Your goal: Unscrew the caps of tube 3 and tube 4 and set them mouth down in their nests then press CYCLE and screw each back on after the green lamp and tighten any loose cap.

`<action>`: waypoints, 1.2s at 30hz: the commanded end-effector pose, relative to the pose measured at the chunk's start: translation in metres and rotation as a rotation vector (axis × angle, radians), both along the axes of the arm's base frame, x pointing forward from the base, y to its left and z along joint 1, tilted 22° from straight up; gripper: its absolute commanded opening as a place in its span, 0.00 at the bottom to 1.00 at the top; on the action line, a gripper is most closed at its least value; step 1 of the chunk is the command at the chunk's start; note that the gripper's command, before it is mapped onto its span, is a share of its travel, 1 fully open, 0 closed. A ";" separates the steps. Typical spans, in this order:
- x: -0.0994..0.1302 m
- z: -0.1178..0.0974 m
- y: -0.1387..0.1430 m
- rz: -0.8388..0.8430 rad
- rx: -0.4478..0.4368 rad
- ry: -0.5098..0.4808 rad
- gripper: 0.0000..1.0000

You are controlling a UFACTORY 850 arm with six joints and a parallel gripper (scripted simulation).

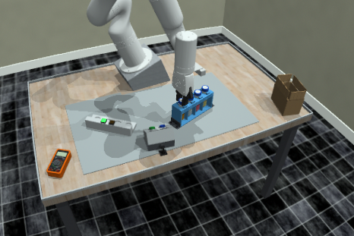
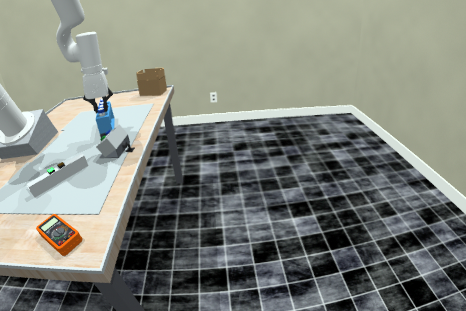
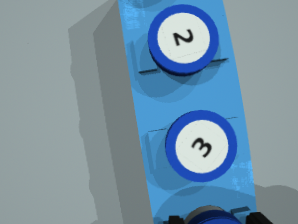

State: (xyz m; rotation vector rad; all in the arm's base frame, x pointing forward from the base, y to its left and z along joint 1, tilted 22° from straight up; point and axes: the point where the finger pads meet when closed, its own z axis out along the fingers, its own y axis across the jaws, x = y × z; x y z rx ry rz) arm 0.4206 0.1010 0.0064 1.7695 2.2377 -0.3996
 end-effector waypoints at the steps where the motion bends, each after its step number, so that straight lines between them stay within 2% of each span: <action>1: 0.000 0.000 0.000 -0.158 0.005 -0.089 0.00; 3: 0.000 0.000 0.000 -0.206 0.007 -0.108 0.00; 10: 0.000 0.000 0.000 -0.206 0.007 -0.108 0.00; 11: 0.000 0.000 0.000 -0.206 0.007 -0.108 0.46; 21: 0.000 0.000 0.000 -0.206 0.007 -0.108 0.46; 25: 0.000 0.000 0.000 -0.058 0.000 -0.049 0.46; 27: 0.000 0.000 0.000 -0.058 0.000 -0.049 0.46; 36: 0.000 0.000 0.000 0.276 -0.016 0.085 0.46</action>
